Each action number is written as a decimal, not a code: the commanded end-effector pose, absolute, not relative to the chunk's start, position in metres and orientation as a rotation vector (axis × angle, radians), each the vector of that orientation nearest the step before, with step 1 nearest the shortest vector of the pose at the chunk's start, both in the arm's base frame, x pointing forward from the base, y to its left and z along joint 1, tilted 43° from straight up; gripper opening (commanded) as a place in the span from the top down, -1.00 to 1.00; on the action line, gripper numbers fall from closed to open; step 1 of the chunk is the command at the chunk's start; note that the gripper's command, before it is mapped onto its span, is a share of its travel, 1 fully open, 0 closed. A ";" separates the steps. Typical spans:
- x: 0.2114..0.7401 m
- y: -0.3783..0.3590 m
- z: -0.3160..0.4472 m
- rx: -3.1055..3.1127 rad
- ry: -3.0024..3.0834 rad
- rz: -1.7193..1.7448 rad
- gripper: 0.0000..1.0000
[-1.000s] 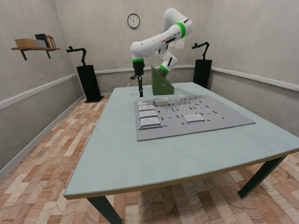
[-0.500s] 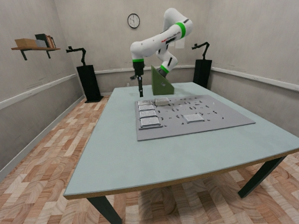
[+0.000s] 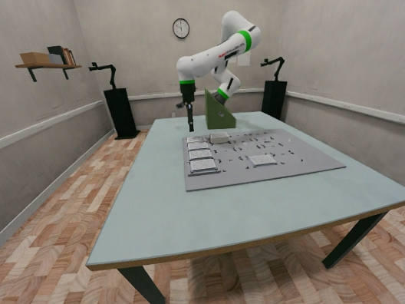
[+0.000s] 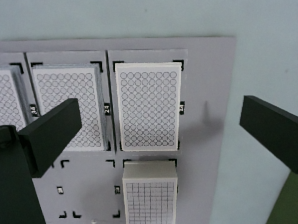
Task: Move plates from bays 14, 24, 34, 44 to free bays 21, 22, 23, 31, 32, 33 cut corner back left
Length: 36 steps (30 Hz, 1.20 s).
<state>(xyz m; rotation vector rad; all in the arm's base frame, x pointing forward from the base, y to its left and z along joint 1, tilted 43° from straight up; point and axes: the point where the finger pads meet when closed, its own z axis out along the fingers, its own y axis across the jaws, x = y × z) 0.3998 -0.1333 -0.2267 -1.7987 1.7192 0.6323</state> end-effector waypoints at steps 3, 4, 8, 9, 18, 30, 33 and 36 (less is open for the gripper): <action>0.400 -0.134 -0.226 -1.799 1.720 0.630 -1.00; 0.400 -0.134 -0.226 -1.799 1.720 0.630 -1.00; 0.416 -0.134 -0.225 -1.799 1.720 0.630 -1.00; 0.420 -0.134 -0.225 -1.799 1.720 0.630 -1.00; 0.448 -0.134 -0.223 -1.799 1.720 0.630 -1.00; 0.488 -0.133 -0.219 -1.799 1.720 0.630 -1.00; 0.500 -0.133 -0.218 -1.799 1.720 0.630 -1.00; 0.507 -0.133 -0.218 -1.799 1.720 0.630 -1.00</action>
